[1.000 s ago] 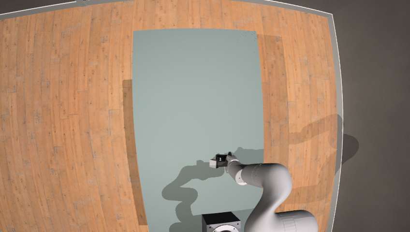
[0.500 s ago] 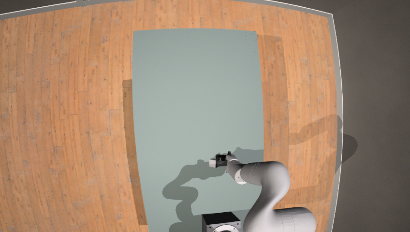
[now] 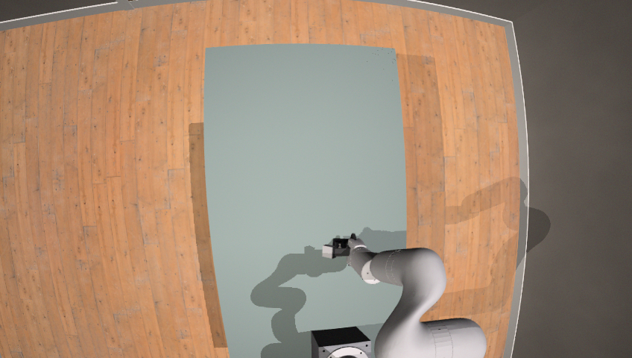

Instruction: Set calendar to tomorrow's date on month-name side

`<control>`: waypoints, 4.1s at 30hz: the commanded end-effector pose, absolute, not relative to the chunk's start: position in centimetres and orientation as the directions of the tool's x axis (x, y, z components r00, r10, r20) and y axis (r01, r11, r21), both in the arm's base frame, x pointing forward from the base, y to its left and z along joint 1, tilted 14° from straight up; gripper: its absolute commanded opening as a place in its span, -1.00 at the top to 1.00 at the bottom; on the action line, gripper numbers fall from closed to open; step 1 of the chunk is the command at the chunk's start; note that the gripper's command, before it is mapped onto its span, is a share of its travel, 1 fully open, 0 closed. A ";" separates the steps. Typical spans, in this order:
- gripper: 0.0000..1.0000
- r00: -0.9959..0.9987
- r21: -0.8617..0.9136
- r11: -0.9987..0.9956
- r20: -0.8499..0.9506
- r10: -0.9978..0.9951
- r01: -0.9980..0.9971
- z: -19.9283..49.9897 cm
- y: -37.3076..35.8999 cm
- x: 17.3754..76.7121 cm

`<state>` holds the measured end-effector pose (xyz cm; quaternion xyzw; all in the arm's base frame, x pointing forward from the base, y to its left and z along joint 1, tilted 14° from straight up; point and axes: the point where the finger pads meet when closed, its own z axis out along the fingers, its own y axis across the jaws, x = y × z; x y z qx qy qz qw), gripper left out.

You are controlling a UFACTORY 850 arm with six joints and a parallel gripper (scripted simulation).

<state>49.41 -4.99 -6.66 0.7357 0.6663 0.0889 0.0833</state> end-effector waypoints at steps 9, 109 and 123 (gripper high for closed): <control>0.47 0.096 0.242 -0.098 0.020 0.995 0.965 -6.6 -5.0 49.5; 0.38 0.096 0.242 -0.098 0.020 0.995 0.965 -7.6 -5.0 49.7; 0.05 0.096 0.242 -0.098 0.020 0.995 0.965 -7.6 -5.0 49.7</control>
